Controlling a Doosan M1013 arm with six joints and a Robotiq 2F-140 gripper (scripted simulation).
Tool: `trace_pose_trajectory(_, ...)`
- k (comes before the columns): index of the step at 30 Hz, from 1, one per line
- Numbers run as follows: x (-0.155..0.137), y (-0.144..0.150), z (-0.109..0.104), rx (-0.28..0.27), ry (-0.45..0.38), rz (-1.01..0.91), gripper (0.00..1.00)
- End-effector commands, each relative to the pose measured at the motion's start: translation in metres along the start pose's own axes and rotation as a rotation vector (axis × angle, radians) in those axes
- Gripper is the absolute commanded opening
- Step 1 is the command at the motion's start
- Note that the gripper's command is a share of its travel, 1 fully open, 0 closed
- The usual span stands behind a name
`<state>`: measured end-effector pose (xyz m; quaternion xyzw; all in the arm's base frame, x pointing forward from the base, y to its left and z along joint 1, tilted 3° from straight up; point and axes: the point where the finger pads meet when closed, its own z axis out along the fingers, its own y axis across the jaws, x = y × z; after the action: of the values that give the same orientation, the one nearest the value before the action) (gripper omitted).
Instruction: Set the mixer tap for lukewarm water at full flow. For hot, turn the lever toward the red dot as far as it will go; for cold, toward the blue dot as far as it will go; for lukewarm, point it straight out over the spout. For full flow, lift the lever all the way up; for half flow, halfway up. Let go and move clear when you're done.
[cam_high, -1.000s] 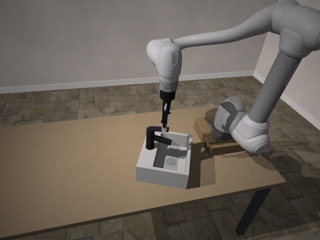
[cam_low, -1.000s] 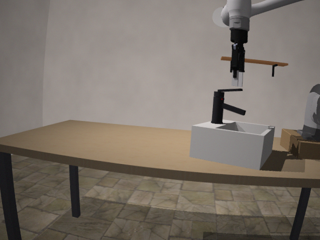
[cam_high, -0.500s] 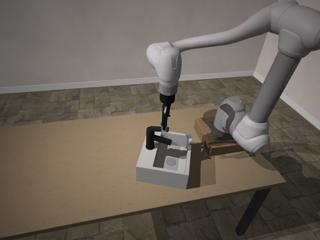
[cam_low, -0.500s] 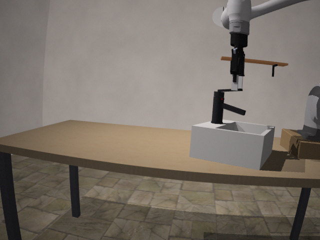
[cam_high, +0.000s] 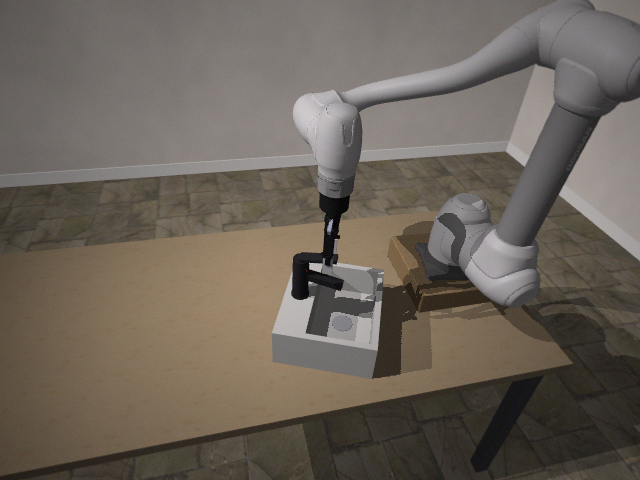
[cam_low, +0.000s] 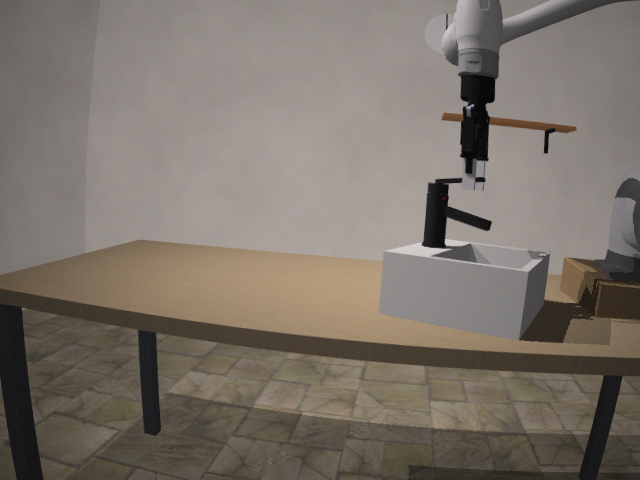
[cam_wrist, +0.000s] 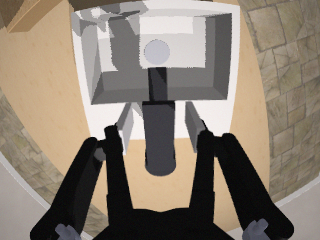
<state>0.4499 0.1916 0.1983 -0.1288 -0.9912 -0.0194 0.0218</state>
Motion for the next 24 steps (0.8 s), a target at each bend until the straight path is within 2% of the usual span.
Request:
trace_pose_trajectory(1, 0.0, 0.0, 0.003, 0.0, 0.0, 0.0, 0.43)
trace_pose_trajectory(24, 0.0, 0.0, 0.0081, 0.0, 0.0, 0.0, 0.43)
